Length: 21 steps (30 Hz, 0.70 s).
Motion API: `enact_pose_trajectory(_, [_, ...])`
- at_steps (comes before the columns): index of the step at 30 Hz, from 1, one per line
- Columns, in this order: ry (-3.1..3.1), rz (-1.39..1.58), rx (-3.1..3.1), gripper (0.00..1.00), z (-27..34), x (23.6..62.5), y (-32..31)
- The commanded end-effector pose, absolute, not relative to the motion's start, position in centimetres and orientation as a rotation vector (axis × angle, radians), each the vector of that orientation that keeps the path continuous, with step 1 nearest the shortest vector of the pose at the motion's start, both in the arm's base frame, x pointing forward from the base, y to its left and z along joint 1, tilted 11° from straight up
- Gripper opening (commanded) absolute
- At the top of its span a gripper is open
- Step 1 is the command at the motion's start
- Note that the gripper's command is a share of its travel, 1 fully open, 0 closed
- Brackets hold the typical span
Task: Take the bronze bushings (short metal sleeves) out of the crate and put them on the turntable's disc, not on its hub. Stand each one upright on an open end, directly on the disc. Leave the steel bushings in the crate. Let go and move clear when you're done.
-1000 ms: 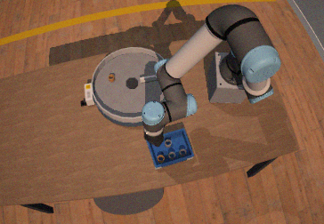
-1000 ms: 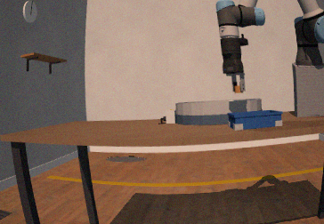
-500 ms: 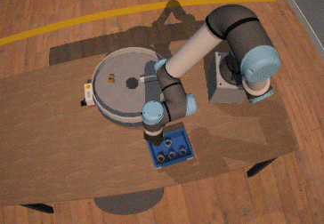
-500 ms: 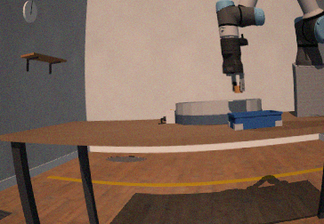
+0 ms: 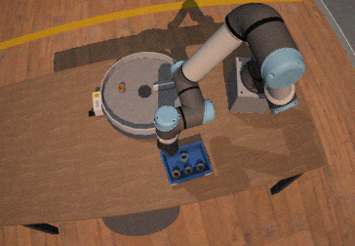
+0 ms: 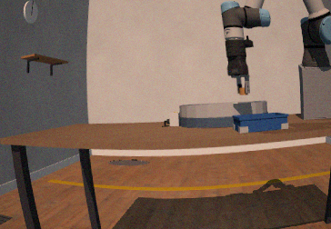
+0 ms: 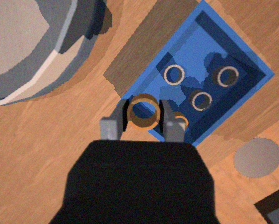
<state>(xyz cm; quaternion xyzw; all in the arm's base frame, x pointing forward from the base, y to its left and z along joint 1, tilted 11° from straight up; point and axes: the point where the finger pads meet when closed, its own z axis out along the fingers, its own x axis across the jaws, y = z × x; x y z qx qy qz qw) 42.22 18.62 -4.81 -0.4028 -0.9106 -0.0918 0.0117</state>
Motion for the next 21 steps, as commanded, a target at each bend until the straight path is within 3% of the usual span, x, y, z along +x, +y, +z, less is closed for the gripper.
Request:
enact_pose_trajectory(1, [-2.84, -0.289, -1.256, 0.0, -5.1, 42.0, 16.8])
enact_pose_trajectory(21, [-2.838, -0.288, -1.256, 0.0, -6.7, 40.9, 8.9])
